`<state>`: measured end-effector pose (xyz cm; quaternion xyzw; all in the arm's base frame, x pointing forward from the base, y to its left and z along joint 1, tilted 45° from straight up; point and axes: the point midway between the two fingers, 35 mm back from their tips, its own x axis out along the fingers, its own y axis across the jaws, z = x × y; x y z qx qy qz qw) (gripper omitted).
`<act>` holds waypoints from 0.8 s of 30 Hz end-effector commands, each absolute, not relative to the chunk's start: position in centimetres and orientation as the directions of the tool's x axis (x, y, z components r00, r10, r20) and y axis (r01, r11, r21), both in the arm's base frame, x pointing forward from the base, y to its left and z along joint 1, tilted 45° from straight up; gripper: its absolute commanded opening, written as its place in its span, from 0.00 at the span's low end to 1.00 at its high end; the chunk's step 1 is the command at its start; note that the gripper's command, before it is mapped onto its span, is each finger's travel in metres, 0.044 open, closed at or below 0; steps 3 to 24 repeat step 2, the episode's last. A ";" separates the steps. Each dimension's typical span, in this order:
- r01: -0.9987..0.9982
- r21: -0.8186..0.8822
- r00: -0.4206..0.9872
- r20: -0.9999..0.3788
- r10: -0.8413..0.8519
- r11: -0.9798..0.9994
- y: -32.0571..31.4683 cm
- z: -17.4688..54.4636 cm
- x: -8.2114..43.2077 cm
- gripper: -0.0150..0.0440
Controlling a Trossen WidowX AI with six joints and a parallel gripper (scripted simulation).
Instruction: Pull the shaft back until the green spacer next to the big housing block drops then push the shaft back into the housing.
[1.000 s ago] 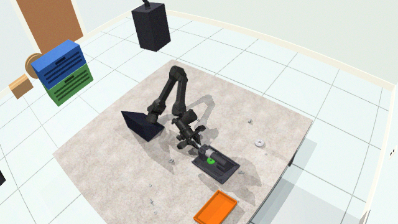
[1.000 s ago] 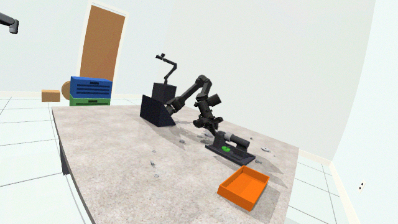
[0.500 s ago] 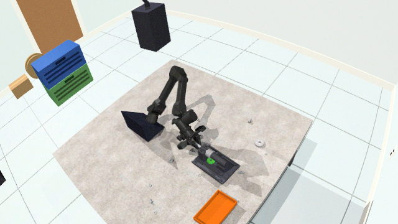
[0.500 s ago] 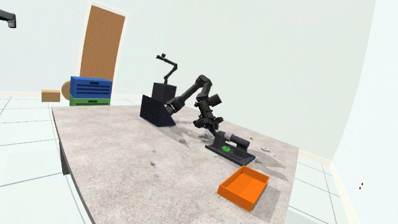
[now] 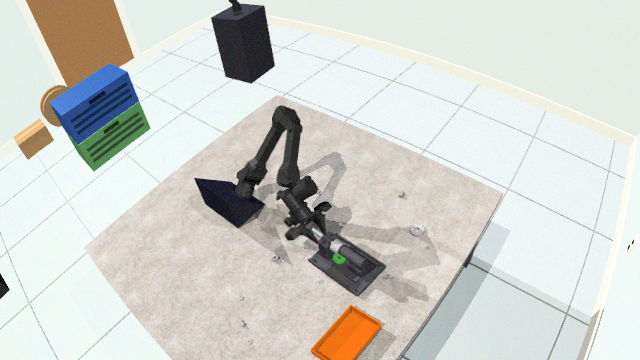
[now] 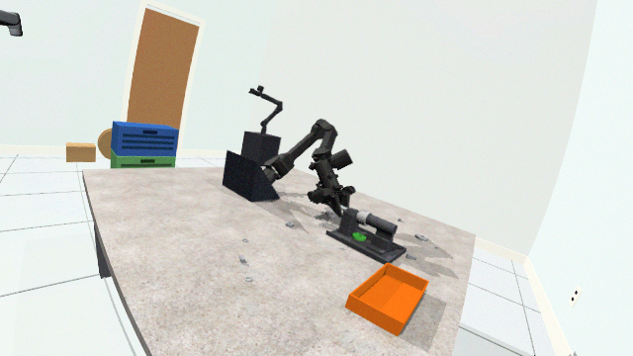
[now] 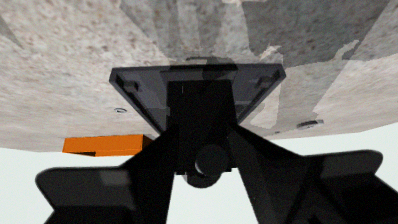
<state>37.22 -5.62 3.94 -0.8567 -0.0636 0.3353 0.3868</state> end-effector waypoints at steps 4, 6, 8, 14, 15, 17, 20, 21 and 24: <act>-0.151 -0.705 0.767 -0.525 0.368 -0.693 -5.6 3.9 37.2 0.79; -0.151 -0.705 0.767 -0.525 0.368 -0.693 -5.6 3.9 37.2 0.79; -0.151 -0.705 0.767 -0.525 0.368 -0.693 -5.6 3.9 37.2 0.79; -0.151 -0.705 0.767 -0.525 0.368 -0.693 -5.6 3.9 37.2 0.79; -0.151 -0.705 0.767 -0.525 0.368 -0.693 -5.6 3.9 37.2 0.79; -0.151 -0.705 0.767 -0.525 0.368 -0.693 -5.6 3.9 37.2 0.79; -0.151 -0.705 0.767 -0.525 0.368 -0.693 -5.6 3.9 37.2 0.79; -0.151 -0.705 0.767 -0.525 0.368 -0.693 -5.6 3.9 37.2 0.79; -0.151 -0.705 0.767 -0.525 0.368 -0.693 -5.6 3.9 37.2 0.79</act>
